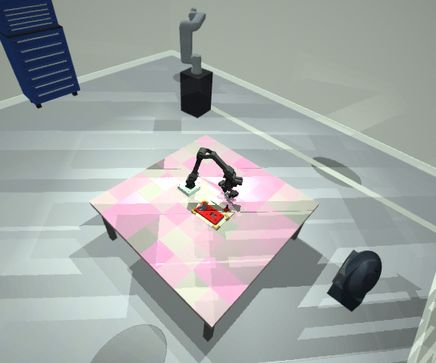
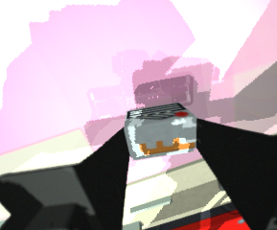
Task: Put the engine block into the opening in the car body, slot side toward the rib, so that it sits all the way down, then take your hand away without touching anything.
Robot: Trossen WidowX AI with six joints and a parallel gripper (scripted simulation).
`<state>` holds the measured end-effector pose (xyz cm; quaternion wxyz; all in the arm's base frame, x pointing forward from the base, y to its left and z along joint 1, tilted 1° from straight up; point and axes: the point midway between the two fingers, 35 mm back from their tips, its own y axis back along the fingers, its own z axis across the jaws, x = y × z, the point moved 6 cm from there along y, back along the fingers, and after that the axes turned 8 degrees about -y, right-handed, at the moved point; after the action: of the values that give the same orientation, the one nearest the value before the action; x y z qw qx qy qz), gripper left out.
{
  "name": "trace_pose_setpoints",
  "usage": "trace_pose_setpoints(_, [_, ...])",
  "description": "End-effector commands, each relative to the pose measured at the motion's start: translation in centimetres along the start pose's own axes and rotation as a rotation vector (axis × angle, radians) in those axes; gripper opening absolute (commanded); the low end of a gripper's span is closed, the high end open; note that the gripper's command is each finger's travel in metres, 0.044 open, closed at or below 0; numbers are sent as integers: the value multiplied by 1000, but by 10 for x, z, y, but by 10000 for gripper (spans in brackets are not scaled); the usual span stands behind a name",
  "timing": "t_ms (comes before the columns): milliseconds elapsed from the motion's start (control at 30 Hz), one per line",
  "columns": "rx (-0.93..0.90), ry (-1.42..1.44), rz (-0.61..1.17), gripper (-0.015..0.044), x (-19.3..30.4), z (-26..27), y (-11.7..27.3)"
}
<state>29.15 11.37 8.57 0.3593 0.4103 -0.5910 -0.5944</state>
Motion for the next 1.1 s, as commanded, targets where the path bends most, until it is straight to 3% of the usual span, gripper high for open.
trace_pose_setpoints(0, [10,4,-4,0,-3,-3,12])
trace_pose_setpoints(1067, [-27,-18,21,0,-3,1,109])
